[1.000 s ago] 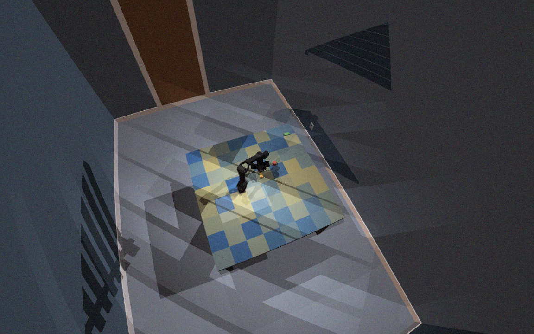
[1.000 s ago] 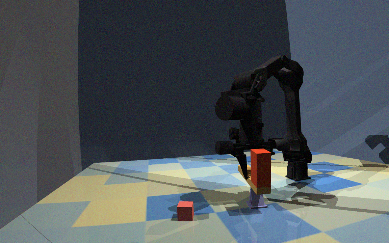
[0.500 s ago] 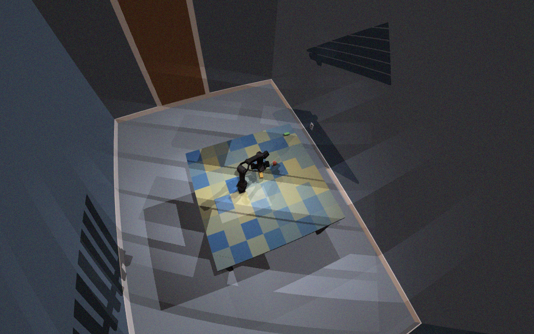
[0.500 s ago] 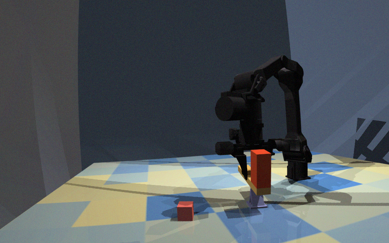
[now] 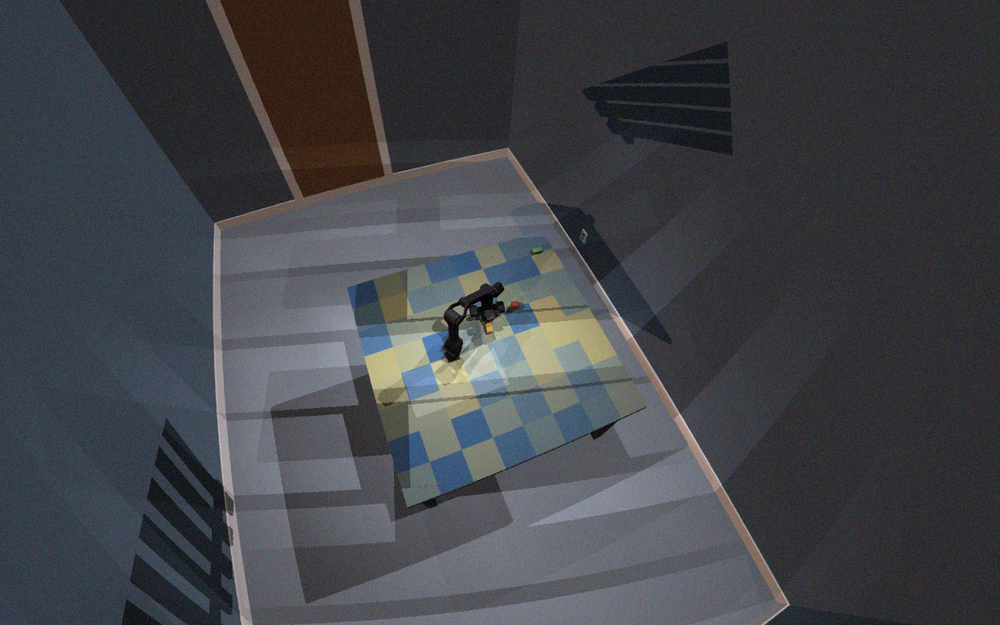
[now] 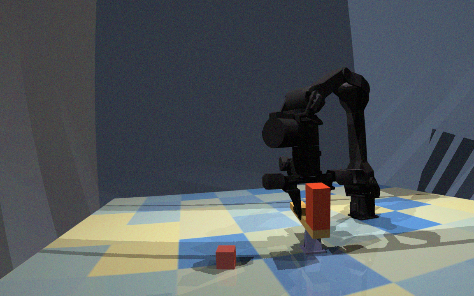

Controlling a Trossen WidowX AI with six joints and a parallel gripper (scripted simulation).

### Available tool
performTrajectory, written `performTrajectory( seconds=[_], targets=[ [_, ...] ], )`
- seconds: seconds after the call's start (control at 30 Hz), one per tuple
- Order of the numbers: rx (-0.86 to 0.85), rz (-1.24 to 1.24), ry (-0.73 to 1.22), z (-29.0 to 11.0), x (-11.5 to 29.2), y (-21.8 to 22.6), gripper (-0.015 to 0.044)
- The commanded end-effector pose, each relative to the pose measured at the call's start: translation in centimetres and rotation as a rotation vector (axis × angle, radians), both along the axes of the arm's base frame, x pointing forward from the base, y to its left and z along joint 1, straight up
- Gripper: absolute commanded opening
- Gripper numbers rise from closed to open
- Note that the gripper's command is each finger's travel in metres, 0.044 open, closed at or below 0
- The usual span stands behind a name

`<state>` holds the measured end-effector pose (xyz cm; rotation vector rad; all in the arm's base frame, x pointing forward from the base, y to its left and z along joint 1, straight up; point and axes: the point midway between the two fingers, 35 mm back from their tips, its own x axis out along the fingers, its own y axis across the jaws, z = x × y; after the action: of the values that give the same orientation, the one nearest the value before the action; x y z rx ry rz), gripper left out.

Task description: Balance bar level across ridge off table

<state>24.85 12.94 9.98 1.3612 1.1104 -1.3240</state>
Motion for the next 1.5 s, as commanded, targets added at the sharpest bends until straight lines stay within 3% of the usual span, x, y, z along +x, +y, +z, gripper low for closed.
performTrajectory(
  seconds=[0.0,1.47],
  targets=[
    [0.001,-0.003,-0.001,-0.08,0.01,0.03,0.0000],
    [0.001,-0.003,0.000,-0.45,-0.02,0.02,0.0000]
  ],
)
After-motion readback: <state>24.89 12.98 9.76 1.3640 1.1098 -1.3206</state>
